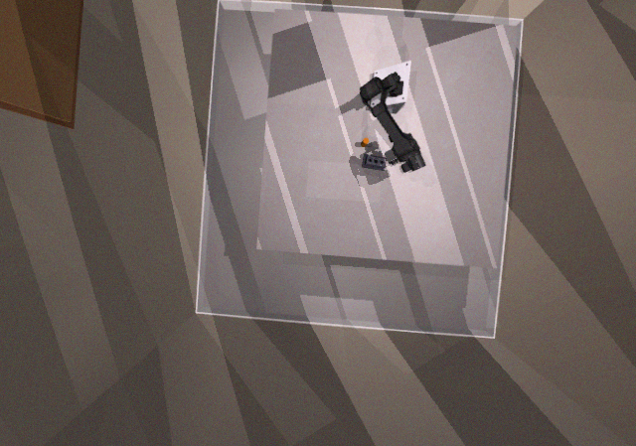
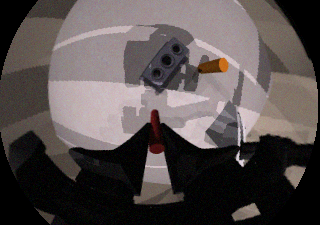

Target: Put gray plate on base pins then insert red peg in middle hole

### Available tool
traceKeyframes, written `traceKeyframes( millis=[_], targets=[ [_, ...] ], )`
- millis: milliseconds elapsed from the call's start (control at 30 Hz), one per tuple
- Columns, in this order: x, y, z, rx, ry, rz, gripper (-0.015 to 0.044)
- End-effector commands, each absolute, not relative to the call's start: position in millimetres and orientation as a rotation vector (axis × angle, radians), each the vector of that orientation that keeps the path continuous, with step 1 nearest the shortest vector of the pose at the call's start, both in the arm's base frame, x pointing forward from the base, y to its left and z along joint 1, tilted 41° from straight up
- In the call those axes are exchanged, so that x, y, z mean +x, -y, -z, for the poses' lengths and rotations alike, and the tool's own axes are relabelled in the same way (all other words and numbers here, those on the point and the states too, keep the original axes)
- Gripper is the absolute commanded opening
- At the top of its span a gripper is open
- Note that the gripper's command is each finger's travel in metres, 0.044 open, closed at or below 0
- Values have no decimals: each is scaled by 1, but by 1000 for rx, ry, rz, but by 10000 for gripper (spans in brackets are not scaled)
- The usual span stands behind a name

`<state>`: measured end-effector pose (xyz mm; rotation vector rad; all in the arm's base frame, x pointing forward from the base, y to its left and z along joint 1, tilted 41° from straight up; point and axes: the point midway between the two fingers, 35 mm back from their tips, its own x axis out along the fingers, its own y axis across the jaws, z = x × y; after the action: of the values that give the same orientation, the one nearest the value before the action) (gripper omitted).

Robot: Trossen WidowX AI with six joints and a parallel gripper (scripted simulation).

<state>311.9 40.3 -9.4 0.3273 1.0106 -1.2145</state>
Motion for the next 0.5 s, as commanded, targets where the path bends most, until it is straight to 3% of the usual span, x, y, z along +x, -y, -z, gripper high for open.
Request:
traceKeyframes(
  millis=[0,467],
  targets=[
    [318,-32,1,327,-1006,1213,0],
    [332,-1,-25,316,-996,1219,0]
  ],
)
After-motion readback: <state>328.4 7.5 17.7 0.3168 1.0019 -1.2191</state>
